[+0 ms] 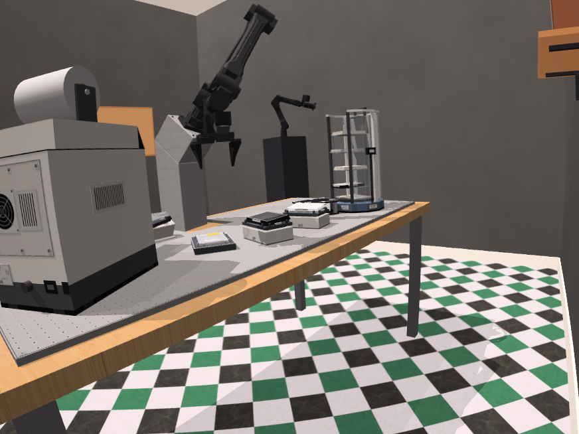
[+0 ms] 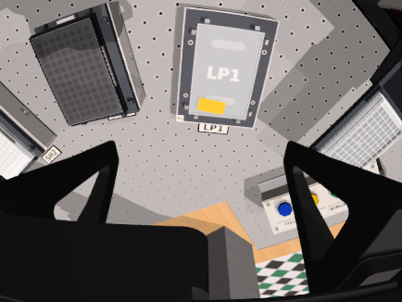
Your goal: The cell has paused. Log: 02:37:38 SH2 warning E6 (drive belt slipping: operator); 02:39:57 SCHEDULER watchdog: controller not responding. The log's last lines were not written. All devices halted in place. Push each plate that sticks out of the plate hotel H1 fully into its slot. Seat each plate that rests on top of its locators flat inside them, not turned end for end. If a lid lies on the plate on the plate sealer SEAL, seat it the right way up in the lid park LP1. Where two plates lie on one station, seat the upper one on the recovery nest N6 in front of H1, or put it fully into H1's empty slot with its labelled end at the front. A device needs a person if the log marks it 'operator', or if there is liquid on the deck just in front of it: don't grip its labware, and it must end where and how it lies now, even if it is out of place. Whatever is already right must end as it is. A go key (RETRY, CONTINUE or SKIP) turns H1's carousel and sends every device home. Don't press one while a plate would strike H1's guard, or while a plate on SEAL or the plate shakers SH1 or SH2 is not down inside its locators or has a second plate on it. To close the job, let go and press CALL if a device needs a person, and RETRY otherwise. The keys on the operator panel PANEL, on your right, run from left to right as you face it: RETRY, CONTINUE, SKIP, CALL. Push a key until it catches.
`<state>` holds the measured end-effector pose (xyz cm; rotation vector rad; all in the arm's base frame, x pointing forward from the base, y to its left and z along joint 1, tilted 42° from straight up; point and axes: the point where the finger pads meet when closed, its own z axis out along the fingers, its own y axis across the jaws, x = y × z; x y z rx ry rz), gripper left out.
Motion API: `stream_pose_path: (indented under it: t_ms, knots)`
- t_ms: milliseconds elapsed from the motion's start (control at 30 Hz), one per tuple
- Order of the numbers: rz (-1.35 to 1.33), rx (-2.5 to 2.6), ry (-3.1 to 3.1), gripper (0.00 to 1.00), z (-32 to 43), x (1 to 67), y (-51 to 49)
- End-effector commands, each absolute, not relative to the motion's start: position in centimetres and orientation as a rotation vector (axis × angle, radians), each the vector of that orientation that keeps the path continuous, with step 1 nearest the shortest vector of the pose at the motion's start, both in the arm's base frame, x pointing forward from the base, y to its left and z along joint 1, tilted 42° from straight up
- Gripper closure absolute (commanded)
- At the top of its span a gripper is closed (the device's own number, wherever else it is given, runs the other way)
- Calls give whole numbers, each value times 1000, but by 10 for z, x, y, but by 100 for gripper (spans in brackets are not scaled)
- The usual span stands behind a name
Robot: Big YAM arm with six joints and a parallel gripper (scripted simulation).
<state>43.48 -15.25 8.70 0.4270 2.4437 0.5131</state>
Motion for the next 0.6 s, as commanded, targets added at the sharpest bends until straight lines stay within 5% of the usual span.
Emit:
stream_pose_path:
  t_ms: [0, 567]
  knots:
    - [483, 333, 2433, 0, 107, 443, -141]
    - [326, -112, 2423, 0, 123, 444, -94]
